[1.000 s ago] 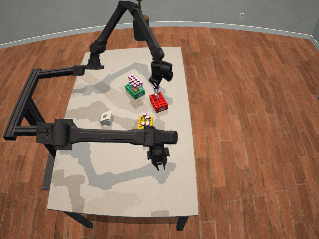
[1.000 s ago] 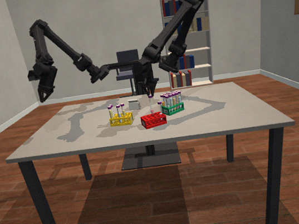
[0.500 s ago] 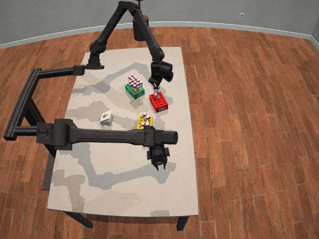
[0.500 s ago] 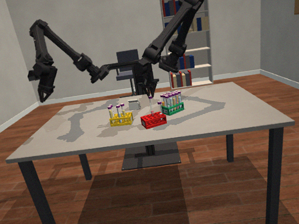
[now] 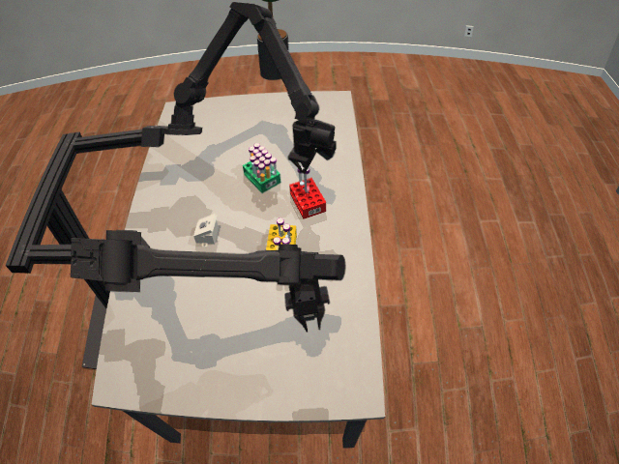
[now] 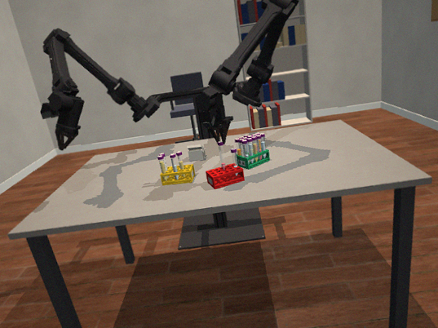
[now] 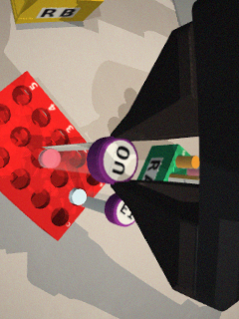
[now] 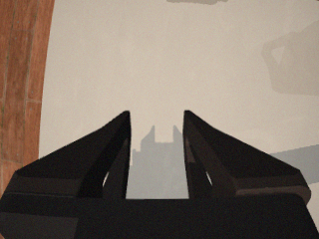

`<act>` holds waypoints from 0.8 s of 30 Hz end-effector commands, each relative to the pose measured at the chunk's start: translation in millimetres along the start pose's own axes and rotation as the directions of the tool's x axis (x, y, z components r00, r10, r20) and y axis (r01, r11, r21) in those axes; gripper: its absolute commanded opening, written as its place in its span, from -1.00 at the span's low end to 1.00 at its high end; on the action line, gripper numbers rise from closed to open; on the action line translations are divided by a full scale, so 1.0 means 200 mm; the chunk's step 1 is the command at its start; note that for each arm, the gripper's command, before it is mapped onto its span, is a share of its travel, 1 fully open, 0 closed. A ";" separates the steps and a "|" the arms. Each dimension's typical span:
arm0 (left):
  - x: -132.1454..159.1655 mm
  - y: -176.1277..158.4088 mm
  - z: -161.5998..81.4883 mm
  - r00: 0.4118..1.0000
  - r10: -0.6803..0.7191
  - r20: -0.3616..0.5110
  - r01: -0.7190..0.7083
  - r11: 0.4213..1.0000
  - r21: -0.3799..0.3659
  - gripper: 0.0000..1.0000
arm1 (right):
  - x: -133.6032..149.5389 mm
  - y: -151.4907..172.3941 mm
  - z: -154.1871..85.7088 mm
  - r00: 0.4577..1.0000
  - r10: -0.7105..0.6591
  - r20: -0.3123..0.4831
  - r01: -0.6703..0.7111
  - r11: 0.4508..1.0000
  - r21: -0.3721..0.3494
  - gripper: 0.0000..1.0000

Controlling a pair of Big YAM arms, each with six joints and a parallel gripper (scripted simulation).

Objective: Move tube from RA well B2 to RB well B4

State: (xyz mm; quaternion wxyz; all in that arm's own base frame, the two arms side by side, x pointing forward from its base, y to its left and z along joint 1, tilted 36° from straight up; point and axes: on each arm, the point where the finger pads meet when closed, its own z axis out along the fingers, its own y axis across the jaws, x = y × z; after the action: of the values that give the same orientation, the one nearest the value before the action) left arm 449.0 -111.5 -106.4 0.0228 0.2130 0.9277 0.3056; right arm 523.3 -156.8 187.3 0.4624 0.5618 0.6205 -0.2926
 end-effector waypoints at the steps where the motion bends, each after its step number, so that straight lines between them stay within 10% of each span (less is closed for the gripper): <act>1: 0.03 0.00 0.10 1.000 0.009 -0.025 -0.009 1.000 -0.001 -1.00 | -0.05 0.05 -0.02 1.000 0.024 0.006 -0.024 1.000 -0.015 -0.40; 24: -0.04 0.01 0.08 1.000 -0.006 -0.004 0.006 1.000 0.000 -1.00 | -0.05 0.05 -0.02 1.000 0.024 0.006 -0.024 1.000 -0.015 -0.40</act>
State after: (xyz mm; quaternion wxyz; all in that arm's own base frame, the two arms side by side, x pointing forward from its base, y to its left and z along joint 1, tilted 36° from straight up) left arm 448.4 -109.3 -111.3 0.0205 0.2135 0.9275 0.3061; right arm 523.3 -156.8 187.3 0.4624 0.5618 0.6205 -0.2926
